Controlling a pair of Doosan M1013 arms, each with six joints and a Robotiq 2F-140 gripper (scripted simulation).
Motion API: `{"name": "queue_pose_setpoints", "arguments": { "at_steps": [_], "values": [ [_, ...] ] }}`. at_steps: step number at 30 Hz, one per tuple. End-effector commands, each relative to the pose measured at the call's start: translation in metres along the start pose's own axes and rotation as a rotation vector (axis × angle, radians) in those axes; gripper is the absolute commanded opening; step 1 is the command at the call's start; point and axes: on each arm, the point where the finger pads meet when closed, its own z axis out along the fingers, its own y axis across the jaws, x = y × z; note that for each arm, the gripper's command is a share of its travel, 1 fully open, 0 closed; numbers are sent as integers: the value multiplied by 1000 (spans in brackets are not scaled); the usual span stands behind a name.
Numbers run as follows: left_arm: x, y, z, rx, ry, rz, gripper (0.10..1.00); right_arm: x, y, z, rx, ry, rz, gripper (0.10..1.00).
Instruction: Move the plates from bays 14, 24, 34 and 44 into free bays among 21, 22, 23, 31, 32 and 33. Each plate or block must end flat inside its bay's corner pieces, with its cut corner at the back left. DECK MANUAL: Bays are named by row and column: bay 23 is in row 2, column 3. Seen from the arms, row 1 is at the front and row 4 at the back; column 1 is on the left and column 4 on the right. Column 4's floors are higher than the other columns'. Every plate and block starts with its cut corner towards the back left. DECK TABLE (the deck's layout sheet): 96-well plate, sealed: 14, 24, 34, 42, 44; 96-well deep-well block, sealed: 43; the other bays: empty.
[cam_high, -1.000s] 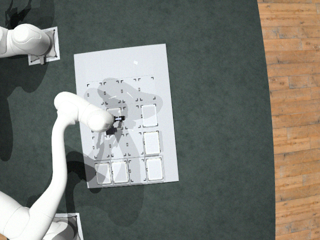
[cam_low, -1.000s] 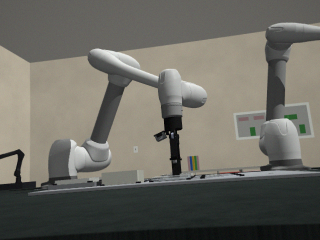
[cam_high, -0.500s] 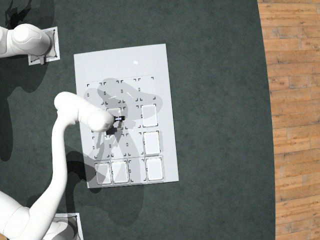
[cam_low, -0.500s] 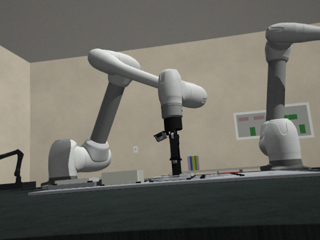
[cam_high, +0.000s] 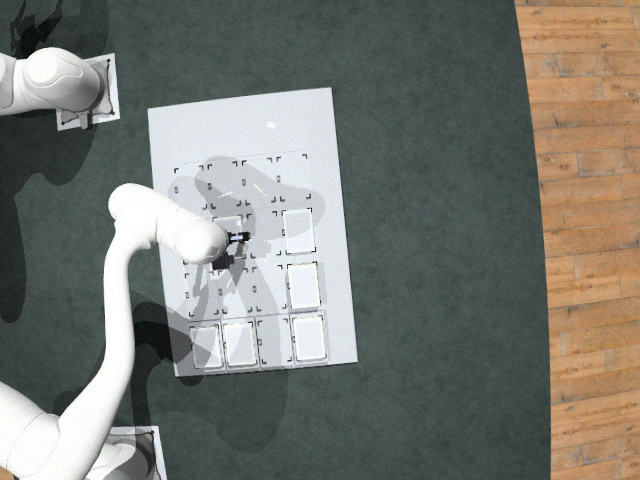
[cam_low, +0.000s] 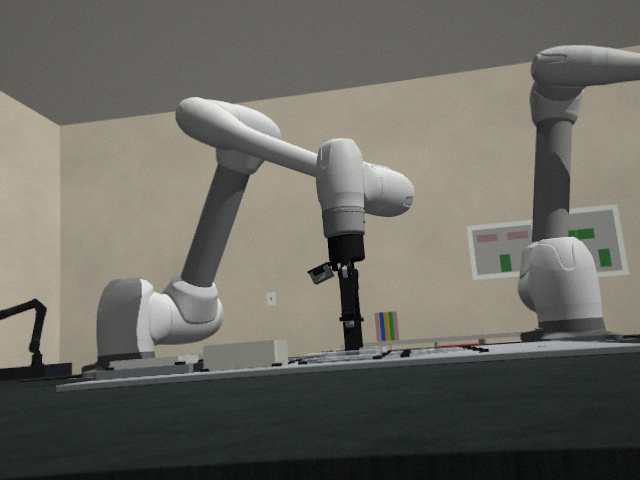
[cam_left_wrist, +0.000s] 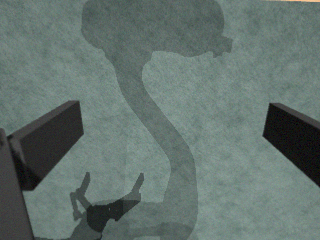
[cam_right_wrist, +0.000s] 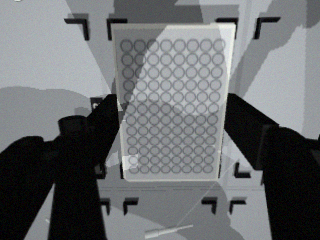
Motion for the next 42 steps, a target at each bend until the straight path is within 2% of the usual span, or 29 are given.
{"name": "queue_pose_setpoints", "arguments": {
  "at_steps": [1, 26, 27, 42],
  "values": [
    [0, 0, -1, 0, 2, 0, 1000, 0, 0, -1, 1, -2, 0, 99],
    [0, 0, -1, 0, 2, 0, 1000, -1, 0, 0, 1, -2, 0, 99],
    [0, 0, -1, 0, 2, 0, 1000, -1, 0, 0, 1, -2, 0, 698],
    [0, 0, -1, 0, 2, 0, 1000, 0, 0, 0, 1, -2, 0, 698]
  ]
}}
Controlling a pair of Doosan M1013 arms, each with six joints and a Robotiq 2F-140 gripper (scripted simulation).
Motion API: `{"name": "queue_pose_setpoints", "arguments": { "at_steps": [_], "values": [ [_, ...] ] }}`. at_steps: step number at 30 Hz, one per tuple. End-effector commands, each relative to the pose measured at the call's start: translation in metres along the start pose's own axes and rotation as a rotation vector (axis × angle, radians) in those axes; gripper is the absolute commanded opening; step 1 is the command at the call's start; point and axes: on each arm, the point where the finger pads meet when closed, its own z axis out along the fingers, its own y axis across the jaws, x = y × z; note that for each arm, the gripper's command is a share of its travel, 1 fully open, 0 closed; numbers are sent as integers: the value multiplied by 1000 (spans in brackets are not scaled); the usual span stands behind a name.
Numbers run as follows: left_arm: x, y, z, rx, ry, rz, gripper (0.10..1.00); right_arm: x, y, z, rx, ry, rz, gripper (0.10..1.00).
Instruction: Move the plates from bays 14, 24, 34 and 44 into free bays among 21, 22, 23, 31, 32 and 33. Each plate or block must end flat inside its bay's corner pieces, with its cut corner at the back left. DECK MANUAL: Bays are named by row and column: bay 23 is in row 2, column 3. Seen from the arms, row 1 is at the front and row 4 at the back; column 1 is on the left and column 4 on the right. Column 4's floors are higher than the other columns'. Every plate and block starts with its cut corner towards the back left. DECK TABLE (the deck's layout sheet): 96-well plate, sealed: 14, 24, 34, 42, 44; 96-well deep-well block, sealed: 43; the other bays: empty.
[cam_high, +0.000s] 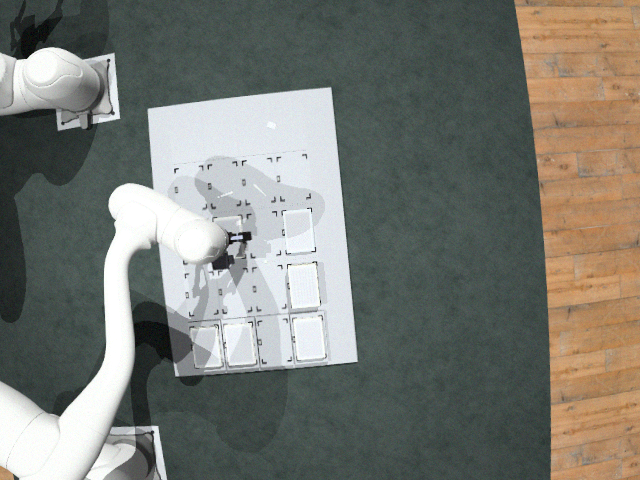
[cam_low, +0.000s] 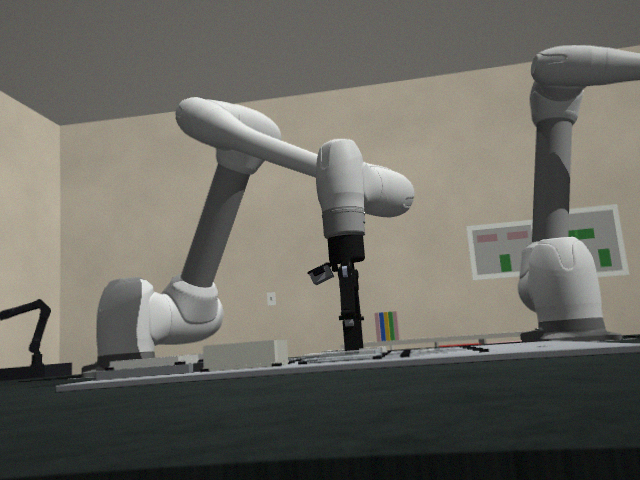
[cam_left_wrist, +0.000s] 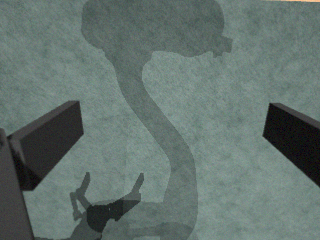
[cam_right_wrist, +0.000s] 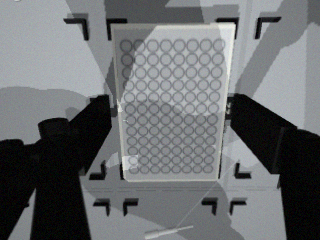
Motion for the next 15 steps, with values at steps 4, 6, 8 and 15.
{"name": "queue_pose_setpoints", "arguments": {
  "at_steps": [4, 6, 8, 15],
  "values": [
    [0, 0, -1, 0, 2, 0, 1000, 0, 0, -1, 1, -2, 0, 698],
    [0, 0, -1, 0, 2, 0, 1000, 0, 0, -1, 1, -2, 0, 698],
    [0, 0, -1, 0, 2, 0, 1000, 0, 0, -1, 1, -2, 0, 698],
    [0, 0, -1, 0, 2, 0, 1000, 0, 0, -4, 1, -2, 0, 698]
  ]
}}
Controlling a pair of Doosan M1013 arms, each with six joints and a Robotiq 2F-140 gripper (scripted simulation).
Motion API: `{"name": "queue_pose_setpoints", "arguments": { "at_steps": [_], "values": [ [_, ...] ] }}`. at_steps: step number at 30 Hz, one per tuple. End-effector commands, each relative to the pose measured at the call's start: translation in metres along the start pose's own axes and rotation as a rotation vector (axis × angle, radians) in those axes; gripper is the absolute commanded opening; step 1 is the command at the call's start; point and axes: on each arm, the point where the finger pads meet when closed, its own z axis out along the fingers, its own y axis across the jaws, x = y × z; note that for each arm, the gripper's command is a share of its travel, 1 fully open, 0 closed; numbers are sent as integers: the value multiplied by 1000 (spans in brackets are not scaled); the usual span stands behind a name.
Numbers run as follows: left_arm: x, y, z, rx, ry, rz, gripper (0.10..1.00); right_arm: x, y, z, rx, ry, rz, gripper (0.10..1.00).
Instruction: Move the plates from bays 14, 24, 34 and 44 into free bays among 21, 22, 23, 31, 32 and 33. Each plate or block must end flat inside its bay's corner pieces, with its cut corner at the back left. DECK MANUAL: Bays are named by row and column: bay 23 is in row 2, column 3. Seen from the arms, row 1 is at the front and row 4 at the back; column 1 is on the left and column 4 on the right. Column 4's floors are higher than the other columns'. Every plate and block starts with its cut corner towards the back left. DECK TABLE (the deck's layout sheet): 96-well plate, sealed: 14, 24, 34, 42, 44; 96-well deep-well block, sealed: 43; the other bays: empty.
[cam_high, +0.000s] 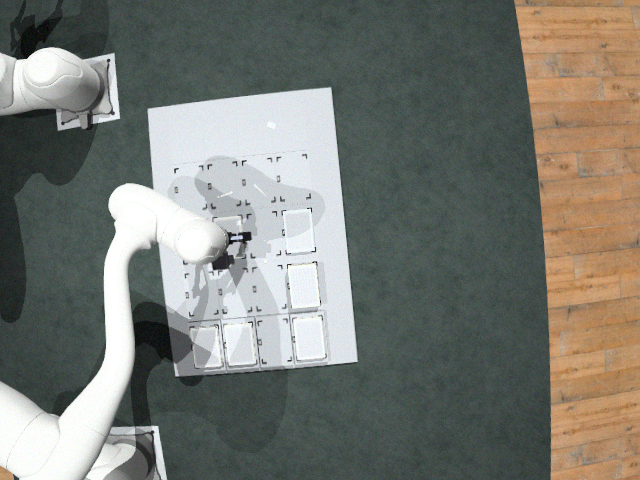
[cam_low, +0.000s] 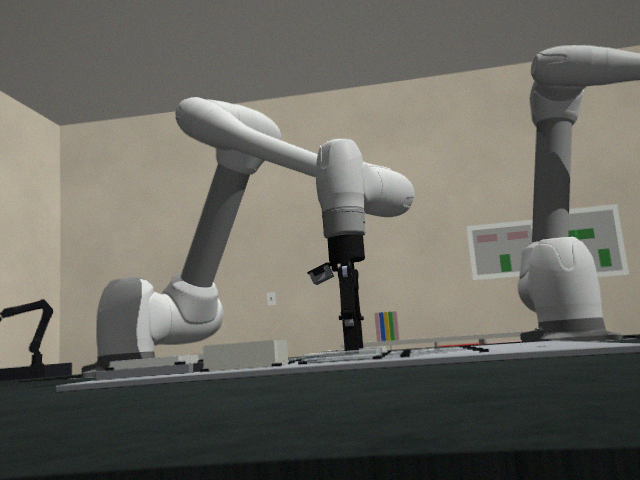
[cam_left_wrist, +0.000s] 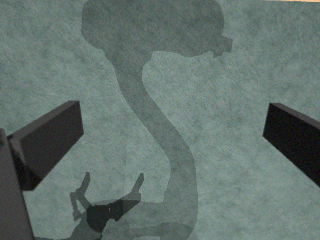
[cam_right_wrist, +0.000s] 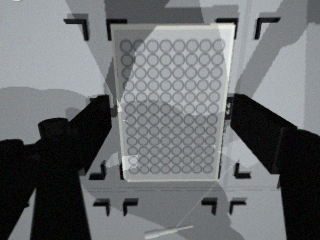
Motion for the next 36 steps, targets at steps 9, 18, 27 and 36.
{"name": "queue_pose_setpoints", "arguments": {
  "at_steps": [9, 18, 27, 36],
  "values": [
    [0, 0, -1, 0, 2, 0, 1000, -1, 0, -13, 1, -2, 0, 698],
    [0, 0, -1, 0, 2, 0, 1000, -1, 0, -25, 1, -2, 0, 698],
    [0, 0, -1, 0, 2, 0, 1000, -1, 0, -34, 1, -2, 0, 698],
    [0, 0, -1, 0, 2, 0, 1000, -1, 0, -46, 1, -2, 0, 698]
  ]
}}
